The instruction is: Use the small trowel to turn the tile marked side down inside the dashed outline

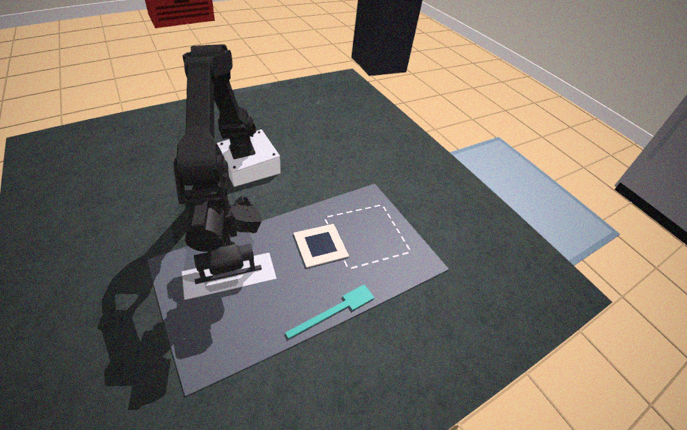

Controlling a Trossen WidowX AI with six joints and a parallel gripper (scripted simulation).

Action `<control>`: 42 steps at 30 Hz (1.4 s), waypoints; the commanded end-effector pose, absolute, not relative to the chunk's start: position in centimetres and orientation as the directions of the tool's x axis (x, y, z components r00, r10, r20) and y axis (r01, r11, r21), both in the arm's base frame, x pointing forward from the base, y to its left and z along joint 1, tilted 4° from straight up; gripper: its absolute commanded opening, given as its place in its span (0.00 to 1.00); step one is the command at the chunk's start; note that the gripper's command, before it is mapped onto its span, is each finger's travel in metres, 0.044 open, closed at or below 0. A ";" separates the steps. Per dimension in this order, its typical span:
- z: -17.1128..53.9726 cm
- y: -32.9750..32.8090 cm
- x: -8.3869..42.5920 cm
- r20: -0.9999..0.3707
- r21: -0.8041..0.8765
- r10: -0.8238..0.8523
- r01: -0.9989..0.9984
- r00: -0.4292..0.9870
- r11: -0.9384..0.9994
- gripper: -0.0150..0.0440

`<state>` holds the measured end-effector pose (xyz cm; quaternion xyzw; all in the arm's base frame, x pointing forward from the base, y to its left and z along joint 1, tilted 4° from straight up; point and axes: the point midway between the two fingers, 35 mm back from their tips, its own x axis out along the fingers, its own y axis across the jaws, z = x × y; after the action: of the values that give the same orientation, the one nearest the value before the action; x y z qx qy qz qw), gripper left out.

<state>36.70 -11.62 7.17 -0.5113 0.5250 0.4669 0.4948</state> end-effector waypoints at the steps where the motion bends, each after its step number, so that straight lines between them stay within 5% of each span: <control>1: 10.6 -11.4 36.8 -0.996 -0.043 -0.083 -0.998 0.040 0.040 0.71; 14: 11.7 -11.3 36.8 -0.994 -0.071 -0.084 -0.997 0.068 0.038 0.76; 32: 7.4 -10.7 35.6 -0.787 -0.614 -0.096 -0.789 0.610 0.023 0.76; 42: 6.8 -9.5 32.7 -0.616 -0.783 -0.101 -0.621 0.781 -0.022 0.76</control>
<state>32.98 -9.74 6.63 -0.6778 0.2788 0.2126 0.6463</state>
